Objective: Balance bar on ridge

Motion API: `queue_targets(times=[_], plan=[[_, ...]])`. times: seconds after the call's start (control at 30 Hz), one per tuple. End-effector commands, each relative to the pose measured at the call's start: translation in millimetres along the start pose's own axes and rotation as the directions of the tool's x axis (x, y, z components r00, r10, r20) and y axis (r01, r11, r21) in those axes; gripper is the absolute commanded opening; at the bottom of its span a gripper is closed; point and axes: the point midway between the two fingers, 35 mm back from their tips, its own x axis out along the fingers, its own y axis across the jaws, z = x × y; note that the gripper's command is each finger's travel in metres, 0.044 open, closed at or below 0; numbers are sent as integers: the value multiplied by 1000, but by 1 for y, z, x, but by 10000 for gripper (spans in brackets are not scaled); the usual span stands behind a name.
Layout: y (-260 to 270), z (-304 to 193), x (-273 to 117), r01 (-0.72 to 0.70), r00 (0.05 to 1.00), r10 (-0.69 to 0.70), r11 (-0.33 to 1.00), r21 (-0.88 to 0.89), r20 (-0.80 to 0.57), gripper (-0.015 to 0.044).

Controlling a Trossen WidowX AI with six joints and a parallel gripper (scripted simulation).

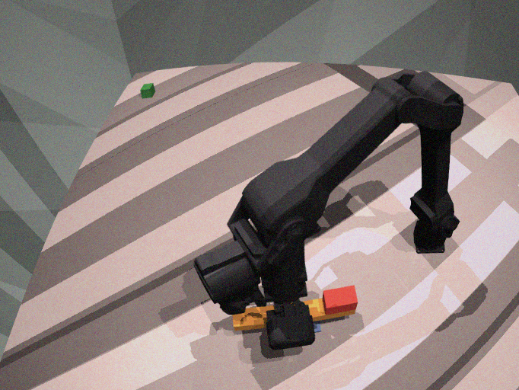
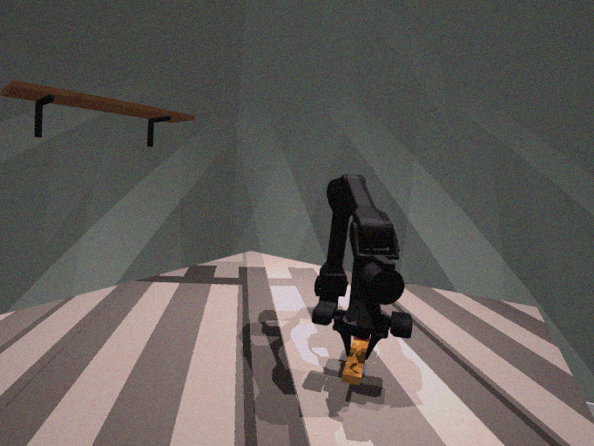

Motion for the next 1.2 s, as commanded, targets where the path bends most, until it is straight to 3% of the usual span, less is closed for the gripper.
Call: queue_targets(times=[0.0, 1.17], plan=[[-1, 0, 2, 4, 1000, -4, 1000, 1, 0, 0], [0, 1, 0, 0, 1000, 0, 1000, 1, 1, 0]])
